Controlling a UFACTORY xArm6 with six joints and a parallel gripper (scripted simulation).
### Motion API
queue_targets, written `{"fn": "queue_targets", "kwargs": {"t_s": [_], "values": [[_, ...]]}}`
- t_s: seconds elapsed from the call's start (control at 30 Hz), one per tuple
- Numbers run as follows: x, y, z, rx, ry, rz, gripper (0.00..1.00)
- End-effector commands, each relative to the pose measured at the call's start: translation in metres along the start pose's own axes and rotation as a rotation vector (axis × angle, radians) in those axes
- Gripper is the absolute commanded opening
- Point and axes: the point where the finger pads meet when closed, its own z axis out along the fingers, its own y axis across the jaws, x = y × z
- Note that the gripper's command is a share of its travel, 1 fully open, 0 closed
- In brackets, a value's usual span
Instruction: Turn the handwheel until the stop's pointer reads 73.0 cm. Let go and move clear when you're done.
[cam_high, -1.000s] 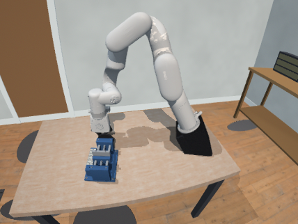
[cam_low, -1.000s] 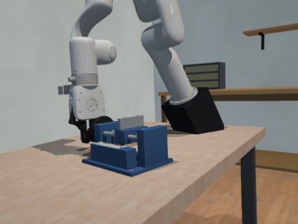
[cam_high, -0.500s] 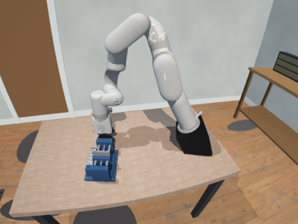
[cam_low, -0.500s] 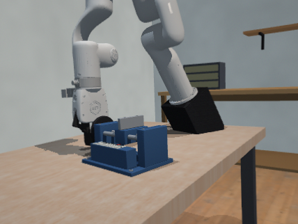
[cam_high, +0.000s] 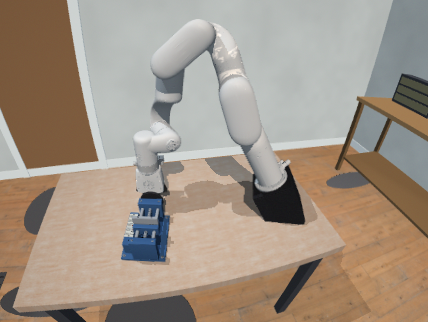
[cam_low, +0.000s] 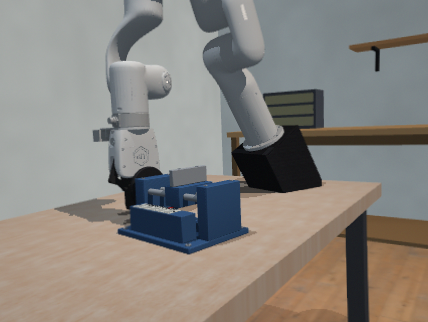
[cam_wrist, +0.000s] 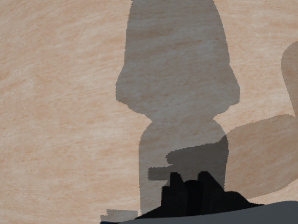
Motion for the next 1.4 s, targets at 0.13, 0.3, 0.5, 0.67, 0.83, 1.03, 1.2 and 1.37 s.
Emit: {"fn": "queue_targets", "kwargs": {"t_s": [0.13, 0.3, 0.5, 0.67, 0.83, 1.03, 1.2, 1.37], "values": [[0.000, 0.008, 0.000, 0.002, 0.001, 0.000, 0.06], [0.000, 0.019, -0.003, 0.002, 0.001, 0.000, 0.06], [0.000, 0.027, -0.010, 0.002, 0.001, 0.000, 0.06], [0.000, 0.031, -0.014, 0.002, 0.001, 0.000, 0.06], [0.000, 0.033, -0.019, 0.002, 0.001, 0.000, 0.06], [0.000, 0.035, -0.027, 0.002, 0.001, 0.000, 0.06], [0.000, 0.035, -0.034, 0.002, 0.001, 0.000, 0.06], [0.000, 0.034, -0.039, 0.002, 0.001, 0.000, 0.06]]}}
